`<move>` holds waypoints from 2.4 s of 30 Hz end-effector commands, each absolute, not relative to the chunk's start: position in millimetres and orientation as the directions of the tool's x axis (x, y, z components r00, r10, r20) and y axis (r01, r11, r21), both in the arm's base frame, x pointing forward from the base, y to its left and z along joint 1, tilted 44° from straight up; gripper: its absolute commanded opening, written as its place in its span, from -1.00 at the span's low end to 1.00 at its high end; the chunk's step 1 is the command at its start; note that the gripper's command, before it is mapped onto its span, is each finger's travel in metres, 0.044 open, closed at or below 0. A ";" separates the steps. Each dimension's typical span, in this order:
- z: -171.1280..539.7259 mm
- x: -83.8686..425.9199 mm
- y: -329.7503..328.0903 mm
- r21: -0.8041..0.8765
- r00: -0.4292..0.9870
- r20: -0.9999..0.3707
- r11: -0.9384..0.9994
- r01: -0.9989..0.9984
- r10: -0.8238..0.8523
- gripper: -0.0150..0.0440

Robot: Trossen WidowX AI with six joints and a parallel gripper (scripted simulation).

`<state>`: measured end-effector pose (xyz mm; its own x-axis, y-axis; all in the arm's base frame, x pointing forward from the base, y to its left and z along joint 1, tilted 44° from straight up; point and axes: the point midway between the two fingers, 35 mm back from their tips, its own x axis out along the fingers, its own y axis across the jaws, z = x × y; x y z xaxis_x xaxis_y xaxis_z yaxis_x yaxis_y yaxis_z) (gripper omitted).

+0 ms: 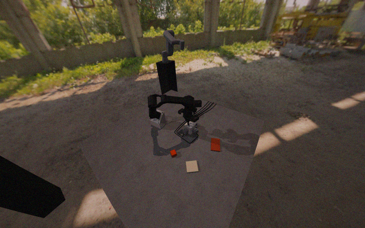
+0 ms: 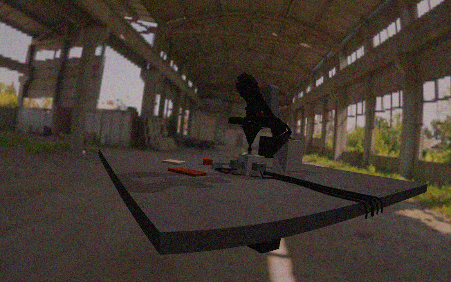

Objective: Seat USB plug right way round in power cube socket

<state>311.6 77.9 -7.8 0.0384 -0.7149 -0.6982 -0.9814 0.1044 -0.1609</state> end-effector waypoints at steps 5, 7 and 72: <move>-8.7 312.0 76.9 -0.160 0.041 -0.696 0.100 -0.982 -0.717 -0.49; -8.9 312.0 76.7 -0.160 0.041 -0.696 0.100 -0.982 -0.717 -0.49; -14.5 312.4 71.3 -0.160 0.041 -0.696 0.100 -0.982 -0.717 -0.49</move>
<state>312.0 71.9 -14.0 0.0386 -0.7151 -0.6980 -0.9814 0.1043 -0.1611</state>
